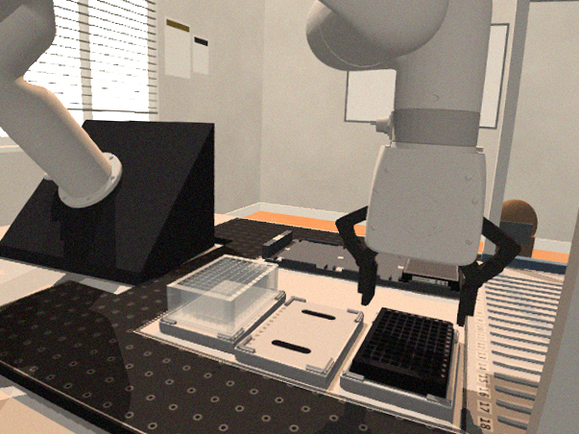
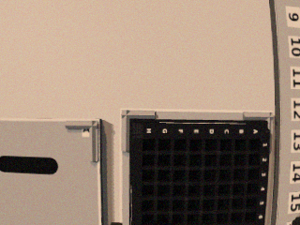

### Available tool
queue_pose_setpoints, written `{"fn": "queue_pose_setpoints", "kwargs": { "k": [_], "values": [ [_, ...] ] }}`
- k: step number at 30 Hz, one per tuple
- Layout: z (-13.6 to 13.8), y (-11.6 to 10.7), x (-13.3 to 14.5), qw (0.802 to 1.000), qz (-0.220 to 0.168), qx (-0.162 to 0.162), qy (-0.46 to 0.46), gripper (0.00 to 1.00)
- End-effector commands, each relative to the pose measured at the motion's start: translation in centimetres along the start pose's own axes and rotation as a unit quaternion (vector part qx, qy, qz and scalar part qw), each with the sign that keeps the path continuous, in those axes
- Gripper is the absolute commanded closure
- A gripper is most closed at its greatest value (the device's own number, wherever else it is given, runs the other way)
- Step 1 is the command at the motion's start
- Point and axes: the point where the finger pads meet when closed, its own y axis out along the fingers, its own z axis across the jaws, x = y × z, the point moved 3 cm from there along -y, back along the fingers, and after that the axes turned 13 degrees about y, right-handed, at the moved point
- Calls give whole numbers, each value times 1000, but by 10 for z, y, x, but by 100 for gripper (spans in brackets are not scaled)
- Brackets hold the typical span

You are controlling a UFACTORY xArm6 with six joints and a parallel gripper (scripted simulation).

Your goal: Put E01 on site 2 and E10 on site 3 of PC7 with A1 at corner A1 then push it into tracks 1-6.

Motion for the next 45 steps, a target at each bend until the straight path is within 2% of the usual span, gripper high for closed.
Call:
{"fn": "queue_pose_setpoints", "kwargs": {
  "k": [1, 8, 45],
  "values": [
    [1, 5, 0, 1000, 1, 2, 0, 0],
    [1, 16, 0, 1000, 1, 2, 0, 0],
    [1, 30, 0, 1000, 1, 2, 0, 0]
  ]
}}
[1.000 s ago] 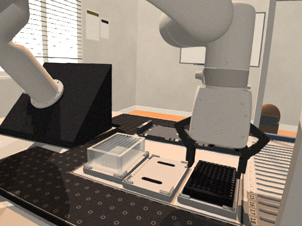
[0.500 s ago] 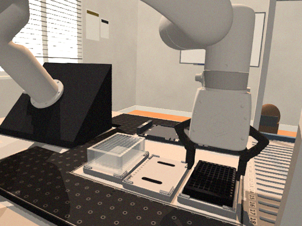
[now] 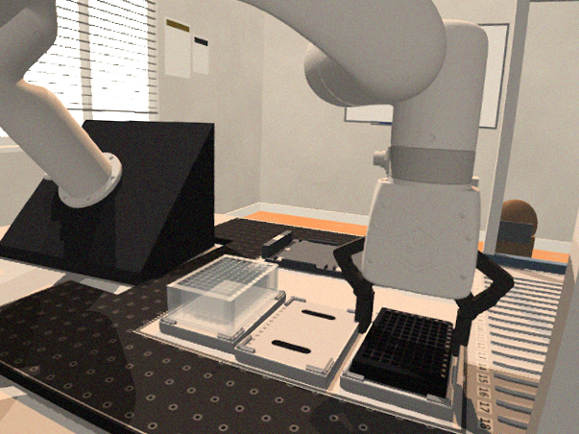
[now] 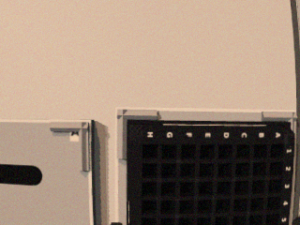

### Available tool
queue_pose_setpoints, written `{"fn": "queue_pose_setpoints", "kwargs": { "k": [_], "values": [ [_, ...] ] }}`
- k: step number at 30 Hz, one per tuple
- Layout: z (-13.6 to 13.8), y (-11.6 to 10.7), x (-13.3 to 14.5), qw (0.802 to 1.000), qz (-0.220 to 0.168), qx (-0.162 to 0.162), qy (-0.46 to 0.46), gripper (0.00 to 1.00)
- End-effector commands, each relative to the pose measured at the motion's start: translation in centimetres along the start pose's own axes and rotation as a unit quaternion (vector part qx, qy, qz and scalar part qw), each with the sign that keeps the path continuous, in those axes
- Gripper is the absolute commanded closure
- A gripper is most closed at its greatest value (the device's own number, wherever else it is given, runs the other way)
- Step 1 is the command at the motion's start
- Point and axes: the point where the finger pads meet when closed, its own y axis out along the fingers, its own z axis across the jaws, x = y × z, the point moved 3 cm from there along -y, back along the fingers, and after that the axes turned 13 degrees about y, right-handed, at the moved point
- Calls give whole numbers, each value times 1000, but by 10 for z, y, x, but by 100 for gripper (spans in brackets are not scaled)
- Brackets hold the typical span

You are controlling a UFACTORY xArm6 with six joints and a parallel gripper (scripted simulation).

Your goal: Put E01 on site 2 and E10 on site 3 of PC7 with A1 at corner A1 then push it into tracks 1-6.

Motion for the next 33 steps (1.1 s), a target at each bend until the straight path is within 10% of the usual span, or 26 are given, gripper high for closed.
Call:
{"fn": "queue_pose_setpoints", "kwargs": {
  "k": [1, 26, 27, 33],
  "values": [
    [1, -1, 0, 1000, 1, 2, 1, 0],
    [2, 5, 0, 1000, 1, 2, 1, 0],
    [2, 4, 0, 1000, 1, 2, 1, 100],
    [2, 4, 0, 1000, 1, 2, 1, 100]
  ]
}}
